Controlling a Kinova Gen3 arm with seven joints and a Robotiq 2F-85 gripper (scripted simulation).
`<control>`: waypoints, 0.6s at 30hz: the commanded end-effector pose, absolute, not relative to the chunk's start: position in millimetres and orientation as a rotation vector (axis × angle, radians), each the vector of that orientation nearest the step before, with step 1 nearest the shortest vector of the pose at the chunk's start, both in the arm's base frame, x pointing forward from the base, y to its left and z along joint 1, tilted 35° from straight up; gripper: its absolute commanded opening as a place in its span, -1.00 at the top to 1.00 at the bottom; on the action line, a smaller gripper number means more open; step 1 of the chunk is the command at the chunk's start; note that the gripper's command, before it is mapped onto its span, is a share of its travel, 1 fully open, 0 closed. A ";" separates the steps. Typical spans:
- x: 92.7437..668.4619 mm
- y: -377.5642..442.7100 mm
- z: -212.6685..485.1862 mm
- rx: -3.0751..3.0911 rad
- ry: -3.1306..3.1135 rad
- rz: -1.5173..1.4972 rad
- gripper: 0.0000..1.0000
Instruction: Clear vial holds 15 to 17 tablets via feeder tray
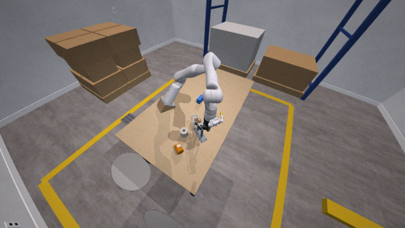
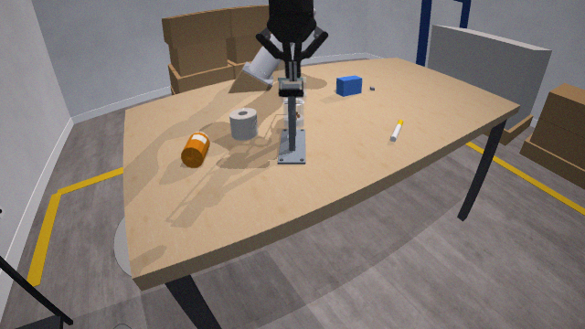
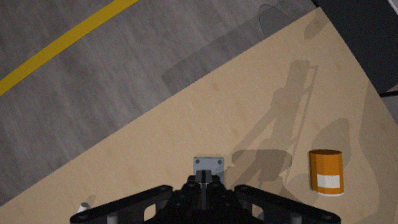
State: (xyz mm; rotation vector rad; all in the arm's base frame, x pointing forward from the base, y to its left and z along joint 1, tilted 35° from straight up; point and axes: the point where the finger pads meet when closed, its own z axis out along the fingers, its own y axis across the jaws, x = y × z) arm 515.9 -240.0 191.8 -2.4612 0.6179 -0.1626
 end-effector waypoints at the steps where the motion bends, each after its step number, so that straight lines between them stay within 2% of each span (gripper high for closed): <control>1: 511.4 -243.2 189.1 -2.458 0.633 -0.145 1.00; 18: 485.1 -220.4 179.1 -2.456 0.636 -0.143 1.00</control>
